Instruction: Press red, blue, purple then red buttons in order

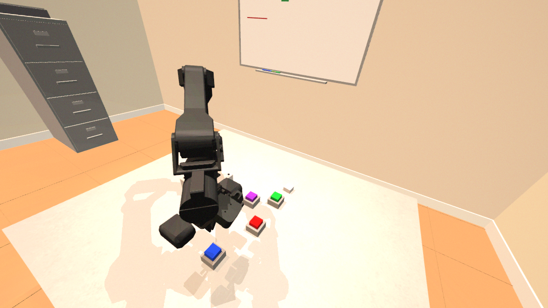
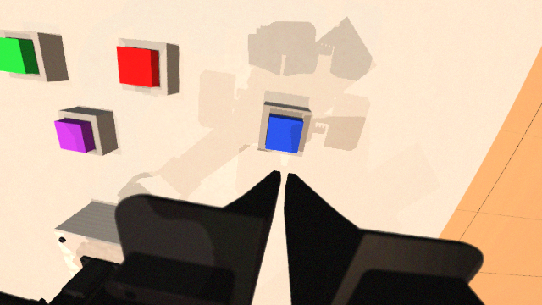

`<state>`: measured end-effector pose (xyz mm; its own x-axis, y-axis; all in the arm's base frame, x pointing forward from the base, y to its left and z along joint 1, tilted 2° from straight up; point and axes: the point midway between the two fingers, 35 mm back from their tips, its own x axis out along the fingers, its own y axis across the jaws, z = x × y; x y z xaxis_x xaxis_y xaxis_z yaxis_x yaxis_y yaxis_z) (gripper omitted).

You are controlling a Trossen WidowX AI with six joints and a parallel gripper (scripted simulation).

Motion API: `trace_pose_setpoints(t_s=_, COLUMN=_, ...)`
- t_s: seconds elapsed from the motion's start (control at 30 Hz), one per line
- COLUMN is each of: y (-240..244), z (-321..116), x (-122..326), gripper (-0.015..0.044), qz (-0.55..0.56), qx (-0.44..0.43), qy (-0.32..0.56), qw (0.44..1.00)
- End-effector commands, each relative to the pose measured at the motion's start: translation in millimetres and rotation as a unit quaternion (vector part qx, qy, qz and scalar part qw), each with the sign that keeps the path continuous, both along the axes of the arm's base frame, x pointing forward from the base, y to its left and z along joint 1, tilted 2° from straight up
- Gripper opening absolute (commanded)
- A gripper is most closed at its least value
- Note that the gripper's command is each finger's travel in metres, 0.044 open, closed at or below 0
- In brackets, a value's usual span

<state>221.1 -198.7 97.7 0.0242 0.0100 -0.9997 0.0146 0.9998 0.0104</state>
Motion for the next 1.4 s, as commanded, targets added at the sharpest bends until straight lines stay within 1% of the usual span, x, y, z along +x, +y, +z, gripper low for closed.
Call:
trace_pose_setpoints(t_s=0.0, y=-3.1, z=-21.8, x=0.9, gripper=0.002, qz=0.006, qx=0.001, qy=0.0, qw=1.0)
trace_pose_setpoints(t_s=0.07, y=-2.2, z=-50.6, x=1.0, gripper=0.002, qz=0.006, qx=0.001, qy=0.0, qw=1.0)
trace_pose_setpoints(t_s=0.13, y=-1.4, z=-60.5, x=0.5, gripper=0.002, qz=0.006, qx=0.001, qy=0.0, qw=1.0)
trace_pose_setpoints(t_s=0.3, y=-1.5, z=-61.6, x=0.6, gripper=0.002, qz=0.006, qx=0.001, qy=0.0, qw=1.0)
trace_pose_setpoints(t_s=0.93, y=-1.0, z=-92.5, x=1.2, gripper=0.002, qz=0.006, qx=0.001, qy=0.0, qw=1.0)
trace_pose_setpoints(t_s=1.37, y=-0.9, z=-93.6, x=1.2, gripper=0.002, qz=0.006, qx=0.001, qy=0.0, qw=1.0)
